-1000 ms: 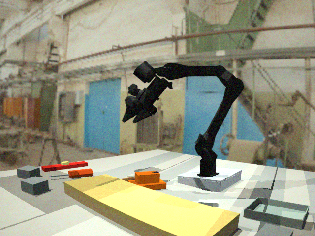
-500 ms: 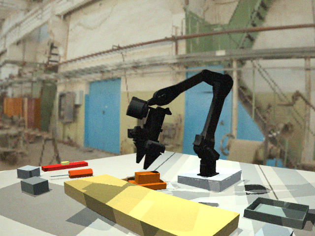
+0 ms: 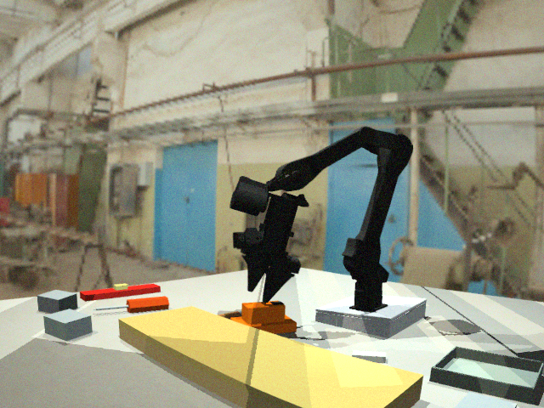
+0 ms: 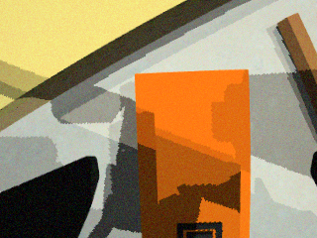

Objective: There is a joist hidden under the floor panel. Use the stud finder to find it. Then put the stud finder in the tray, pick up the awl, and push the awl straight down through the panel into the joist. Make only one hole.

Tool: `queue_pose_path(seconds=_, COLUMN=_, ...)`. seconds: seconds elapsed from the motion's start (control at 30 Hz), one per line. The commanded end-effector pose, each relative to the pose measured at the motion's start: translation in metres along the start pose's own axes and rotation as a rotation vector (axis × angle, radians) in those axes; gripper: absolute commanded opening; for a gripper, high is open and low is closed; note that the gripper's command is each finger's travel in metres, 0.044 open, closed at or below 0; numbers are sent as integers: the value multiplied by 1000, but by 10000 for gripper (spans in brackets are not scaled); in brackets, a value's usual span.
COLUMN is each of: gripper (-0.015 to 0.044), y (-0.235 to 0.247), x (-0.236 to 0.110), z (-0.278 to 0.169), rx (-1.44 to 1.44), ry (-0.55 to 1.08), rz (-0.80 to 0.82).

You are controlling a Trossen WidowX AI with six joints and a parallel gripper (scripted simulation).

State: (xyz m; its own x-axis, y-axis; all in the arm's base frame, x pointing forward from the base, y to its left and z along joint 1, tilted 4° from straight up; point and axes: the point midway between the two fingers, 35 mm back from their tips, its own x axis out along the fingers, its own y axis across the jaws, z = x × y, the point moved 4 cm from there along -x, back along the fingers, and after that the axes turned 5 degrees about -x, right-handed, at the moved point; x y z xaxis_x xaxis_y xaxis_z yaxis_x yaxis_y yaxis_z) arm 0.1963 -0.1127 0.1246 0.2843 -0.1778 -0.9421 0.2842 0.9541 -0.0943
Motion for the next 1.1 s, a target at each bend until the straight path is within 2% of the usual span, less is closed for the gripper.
queue_pose_path(seconds=0.0, gripper=440, y=2, x=-2, z=-4, rx=-7, ry=-5, rz=3)
queue_pose_path(seconds=1.07, gripper=440, y=3, x=44, z=-17, rx=-7, ry=-4, rz=3)
